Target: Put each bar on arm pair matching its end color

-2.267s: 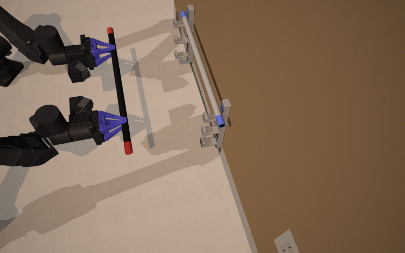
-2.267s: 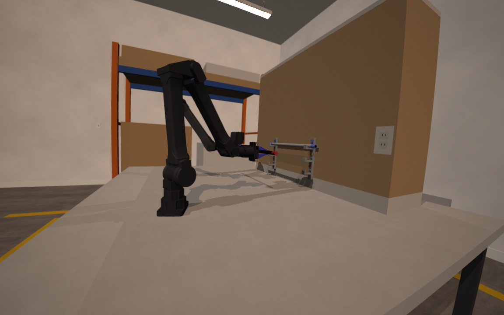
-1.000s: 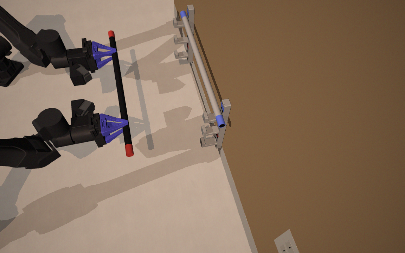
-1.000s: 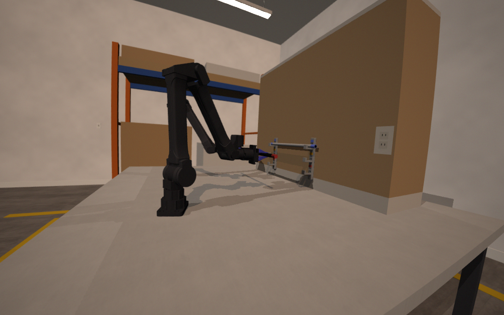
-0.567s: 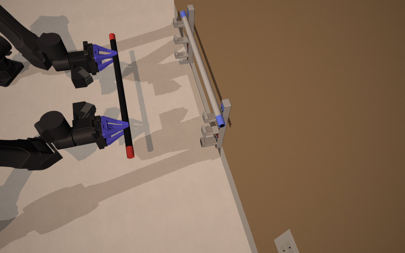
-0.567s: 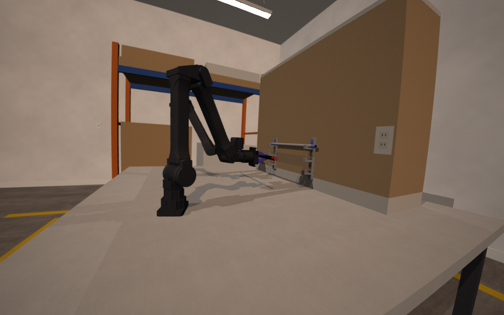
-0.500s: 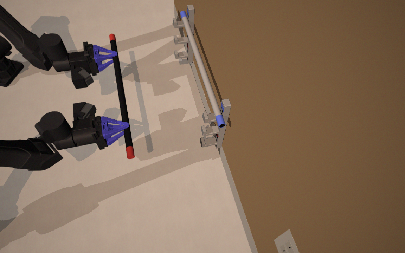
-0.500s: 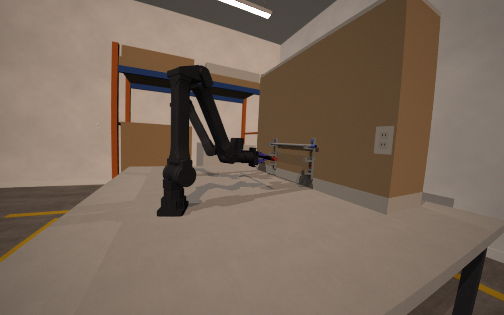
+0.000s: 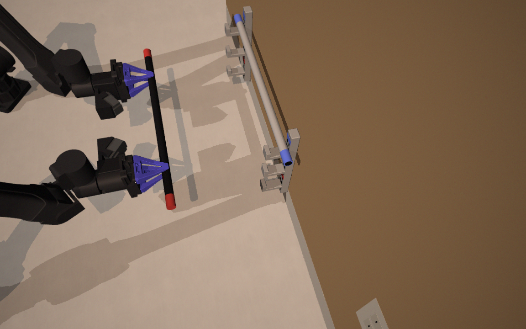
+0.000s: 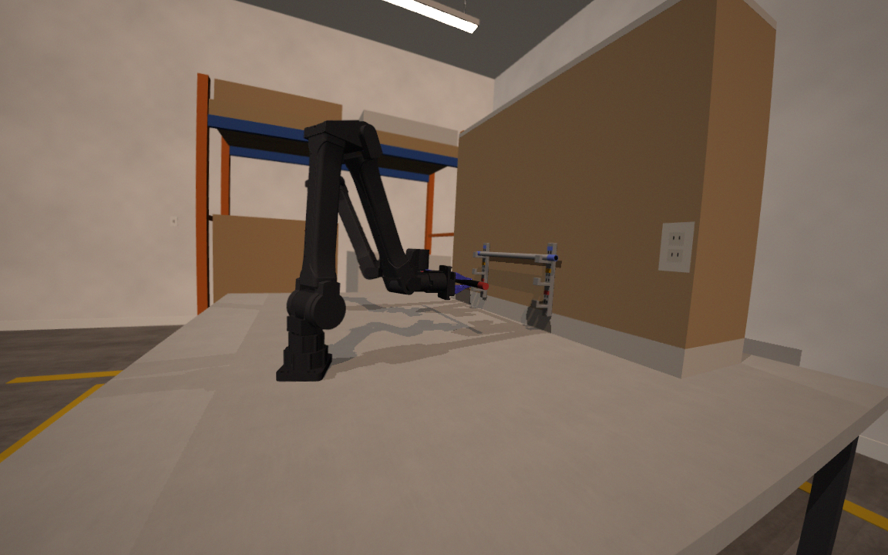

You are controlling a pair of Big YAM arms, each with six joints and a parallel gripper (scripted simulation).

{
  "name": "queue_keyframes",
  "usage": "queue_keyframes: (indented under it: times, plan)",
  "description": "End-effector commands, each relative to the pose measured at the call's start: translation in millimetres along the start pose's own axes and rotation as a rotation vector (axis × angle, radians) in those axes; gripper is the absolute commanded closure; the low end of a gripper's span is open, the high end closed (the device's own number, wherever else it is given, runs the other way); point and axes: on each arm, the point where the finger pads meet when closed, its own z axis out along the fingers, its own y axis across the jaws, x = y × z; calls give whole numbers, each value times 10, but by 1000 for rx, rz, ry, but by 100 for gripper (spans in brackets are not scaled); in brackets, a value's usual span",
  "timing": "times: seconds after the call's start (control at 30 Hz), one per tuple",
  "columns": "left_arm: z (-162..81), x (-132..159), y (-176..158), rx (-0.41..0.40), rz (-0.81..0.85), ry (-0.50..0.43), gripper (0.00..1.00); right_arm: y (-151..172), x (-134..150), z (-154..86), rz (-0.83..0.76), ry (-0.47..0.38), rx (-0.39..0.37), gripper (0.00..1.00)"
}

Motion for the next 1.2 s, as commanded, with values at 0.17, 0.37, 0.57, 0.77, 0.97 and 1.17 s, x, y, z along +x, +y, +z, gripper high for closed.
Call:
queue_keyframes:
  times: [0.17, 0.37, 0.57, 0.77, 0.97, 1.17]
  plan:
    - [40, 1, 84, -56, -37, 12, 100, -89, 53, 28, 35, 17, 59, 100]
    - [40, 0, 31, -56, -37, 12, 100, -36, 54, 29, 35, 17, 59, 100]
    - [39, -2, -49, -56, -37, 12, 100, 42, 56, 30, 35, 17, 59, 100]
    - [39, -3, -129, -56, -37, 12, 100, 120, 58, 31, 35, 17, 59, 100]
    - [38, -4, -157, -56, -37, 12, 100, 147, 59, 30, 35, 17, 59, 100]
    - [36, -7, -162, -56, -37, 12, 100, 151, 62, 29, 35, 17, 59, 100]
